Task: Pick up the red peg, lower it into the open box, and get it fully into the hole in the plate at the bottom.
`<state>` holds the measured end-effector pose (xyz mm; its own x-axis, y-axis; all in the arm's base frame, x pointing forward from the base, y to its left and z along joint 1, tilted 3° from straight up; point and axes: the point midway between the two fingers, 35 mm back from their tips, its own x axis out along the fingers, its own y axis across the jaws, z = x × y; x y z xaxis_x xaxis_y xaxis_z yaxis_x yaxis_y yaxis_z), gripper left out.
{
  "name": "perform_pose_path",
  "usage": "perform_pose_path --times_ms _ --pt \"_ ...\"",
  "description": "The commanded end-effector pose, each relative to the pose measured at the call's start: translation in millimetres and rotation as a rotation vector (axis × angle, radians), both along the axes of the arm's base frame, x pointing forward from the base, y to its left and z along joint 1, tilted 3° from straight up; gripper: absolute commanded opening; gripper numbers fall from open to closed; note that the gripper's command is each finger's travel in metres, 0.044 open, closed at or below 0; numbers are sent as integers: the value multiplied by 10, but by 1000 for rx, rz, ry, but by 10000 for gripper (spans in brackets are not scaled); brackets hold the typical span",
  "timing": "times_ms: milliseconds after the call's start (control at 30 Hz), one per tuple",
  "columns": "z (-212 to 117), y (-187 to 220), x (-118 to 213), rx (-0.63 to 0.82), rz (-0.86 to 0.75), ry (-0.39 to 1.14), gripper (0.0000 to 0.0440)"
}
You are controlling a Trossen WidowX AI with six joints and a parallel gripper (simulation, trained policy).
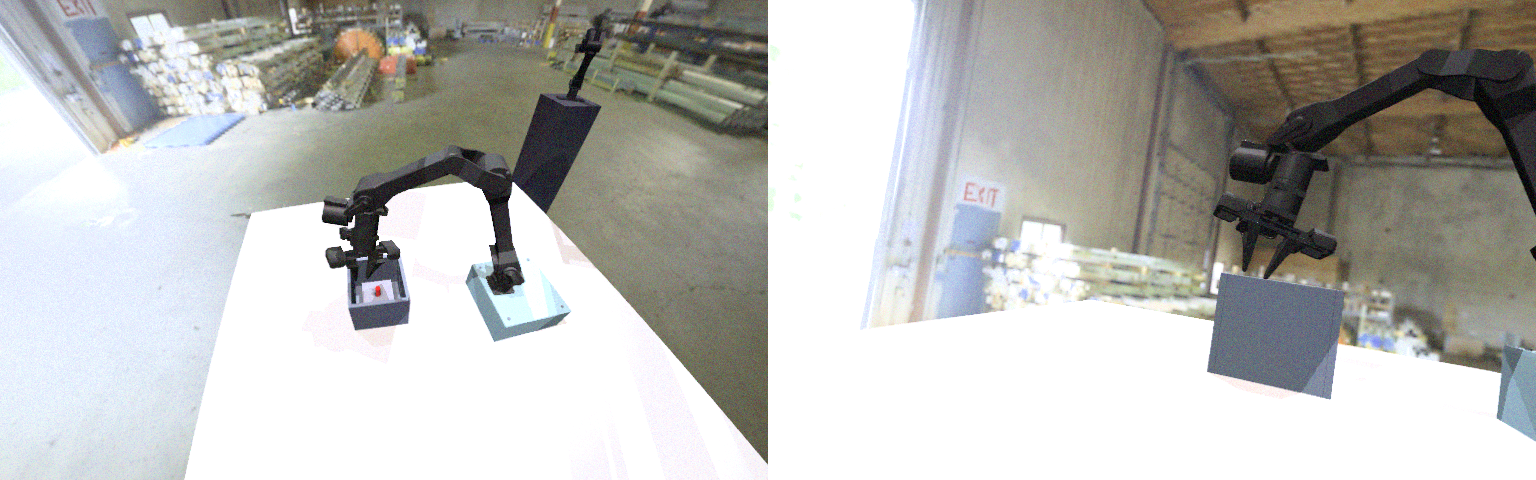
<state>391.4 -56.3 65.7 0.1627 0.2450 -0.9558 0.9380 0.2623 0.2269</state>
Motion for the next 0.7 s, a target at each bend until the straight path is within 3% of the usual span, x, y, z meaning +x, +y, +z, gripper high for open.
perform_pose_path --times_ms 0,267,667 --pt "134 -46 67 20 -1 -39 155" --pt "601 -177 263 59 6 -166 161" --pt "1503 -294 349 116 72 -380 121"
